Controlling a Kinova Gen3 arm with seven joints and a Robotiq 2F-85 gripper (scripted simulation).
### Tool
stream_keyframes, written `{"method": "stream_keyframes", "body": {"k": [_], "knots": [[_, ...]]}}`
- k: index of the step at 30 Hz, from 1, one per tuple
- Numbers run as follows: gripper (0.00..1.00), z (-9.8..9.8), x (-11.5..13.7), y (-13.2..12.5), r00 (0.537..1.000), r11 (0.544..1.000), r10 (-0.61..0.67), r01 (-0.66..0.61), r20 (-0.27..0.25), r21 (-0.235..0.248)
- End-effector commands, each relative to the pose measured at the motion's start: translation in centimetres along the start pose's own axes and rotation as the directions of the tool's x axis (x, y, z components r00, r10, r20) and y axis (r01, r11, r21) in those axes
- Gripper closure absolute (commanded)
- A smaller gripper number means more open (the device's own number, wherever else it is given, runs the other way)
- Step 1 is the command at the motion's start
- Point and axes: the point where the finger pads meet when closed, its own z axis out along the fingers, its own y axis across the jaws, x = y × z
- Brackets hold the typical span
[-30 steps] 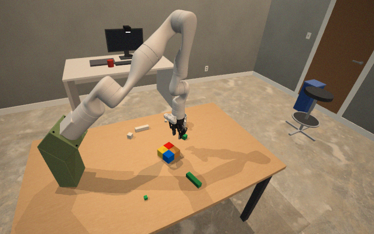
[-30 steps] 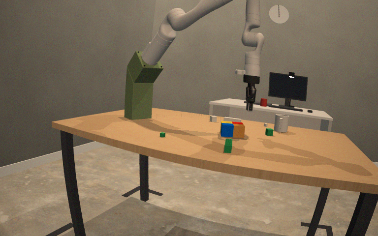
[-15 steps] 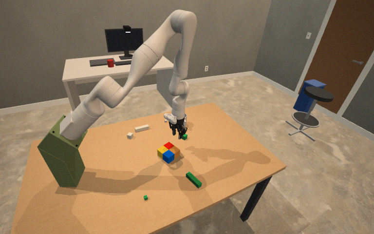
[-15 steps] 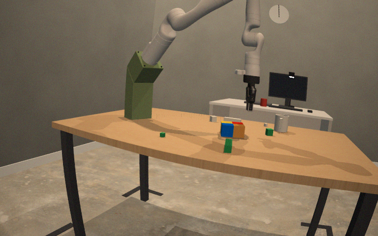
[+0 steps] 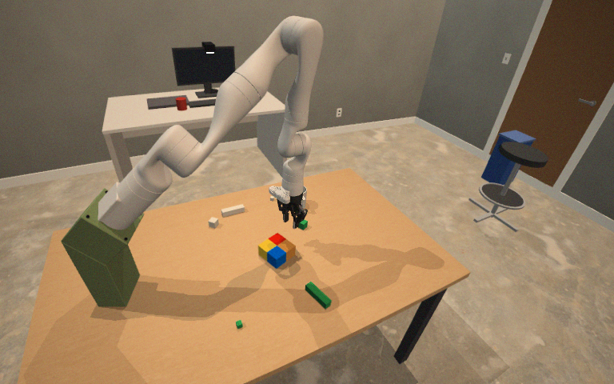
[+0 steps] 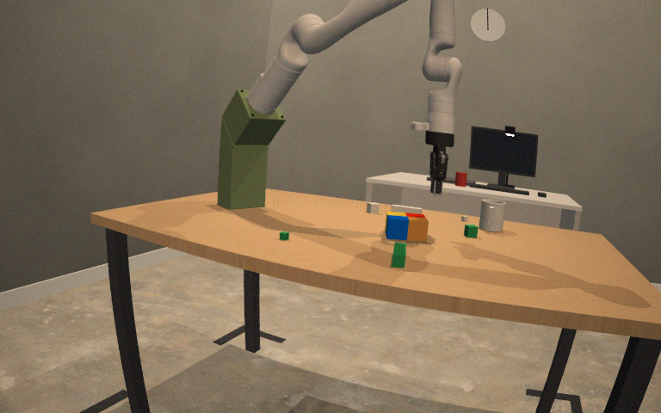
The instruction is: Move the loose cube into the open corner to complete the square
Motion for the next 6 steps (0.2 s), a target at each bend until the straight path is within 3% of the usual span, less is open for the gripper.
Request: {"method": "stream_keyframes", "body": {"k": [1, 6], "knots": [[0.47, -0.03, -0.03, 0.01, 1.000, 1.000, 0.000, 0.000, 0.001, 0.000], [0.47, -0.03, -0.03, 0.01, 1.000, 1.000, 0.000, 0.000, 0.001, 0.000]]}}
